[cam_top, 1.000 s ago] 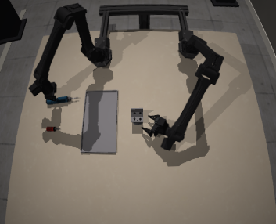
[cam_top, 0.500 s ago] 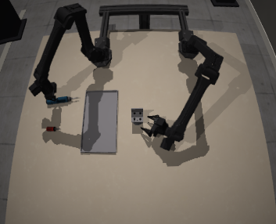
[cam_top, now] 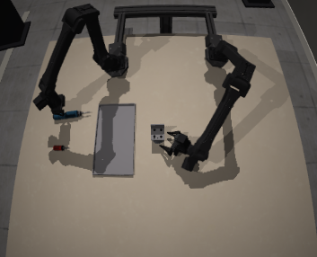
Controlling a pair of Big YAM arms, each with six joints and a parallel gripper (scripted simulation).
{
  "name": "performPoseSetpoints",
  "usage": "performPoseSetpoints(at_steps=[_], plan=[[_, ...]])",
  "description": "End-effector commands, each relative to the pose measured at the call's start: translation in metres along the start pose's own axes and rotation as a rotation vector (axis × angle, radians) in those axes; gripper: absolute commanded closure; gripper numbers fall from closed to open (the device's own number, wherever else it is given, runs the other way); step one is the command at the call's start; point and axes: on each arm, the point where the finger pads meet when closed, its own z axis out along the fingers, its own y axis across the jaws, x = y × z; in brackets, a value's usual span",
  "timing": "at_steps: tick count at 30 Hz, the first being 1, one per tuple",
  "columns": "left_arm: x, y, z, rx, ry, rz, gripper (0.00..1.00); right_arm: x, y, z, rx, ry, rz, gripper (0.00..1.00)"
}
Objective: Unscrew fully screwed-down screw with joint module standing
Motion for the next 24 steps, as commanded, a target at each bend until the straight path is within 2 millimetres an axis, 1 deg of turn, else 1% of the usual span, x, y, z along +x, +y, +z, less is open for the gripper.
performPoseSetpoints(at_steps=[1, 3, 6, 7, 9, 12, 13, 14, 17, 19, 21, 24], plan=[[-0.001, 0.005, 0.018, 0.007, -0.004, 0.009, 0.14, 0.002, -0.001, 0.007, 0.009, 0.017, 0.014, 0.35], [0.0, 0.0, 0.024, 0.015, -0.007, -0.001, 0.14, 0.002, -0.001, 0.007, 0.009, 0.017, 0.014, 0.35], [0.0, 0.002, 0.026, 0.012, -0.006, 0.002, 0.14, 0.002, -0.001, 0.007, 0.009, 0.017, 0.014, 0.35], [0.001, 0.004, 0.024, 0.006, -0.004, 0.004, 0.14, 0.002, -0.001, 0.007, 0.009, 0.017, 0.014, 0.35], [0.007, 0.006, 0.014, -0.012, 0.0, -0.002, 0.14, 0.002, -0.001, 0.007, 0.009, 0.017, 0.014, 0.35], [0.008, 0.006, 0.013, -0.014, 0.0, -0.004, 0.14, 0.002, -0.001, 0.007, 0.009, 0.017, 0.014, 0.35], [0.002, 0.002, 0.025, 0.005, -0.004, 0.0, 0.14, 0.002, -0.001, 0.007, 0.009, 0.017, 0.014, 0.35], [0.0, 0.0, 0.031, 0.015, -0.007, -0.001, 0.14, 0.002, -0.001, 0.007, 0.009, 0.017, 0.014, 0.35], [0.0, 0.0, 0.035, 0.014, -0.007, -0.001, 0.14, 0.002, -0.001, 0.007, 0.009, 0.017, 0.014, 0.35], [-0.002, 0.005, 0.035, 0.007, -0.005, 0.009, 0.14, 0.002, -0.001, 0.007, 0.009, 0.017, 0.014, 0.35], [0.0, -0.001, 0.04, 0.015, -0.007, -0.001, 0.14, 0.002, -0.001, 0.007, 0.009, 0.017, 0.014, 0.35], [0.0, 0.002, 0.041, 0.009, -0.005, 0.003, 0.14, 0.002, -0.001, 0.007, 0.009, 0.017, 0.014, 0.35]])
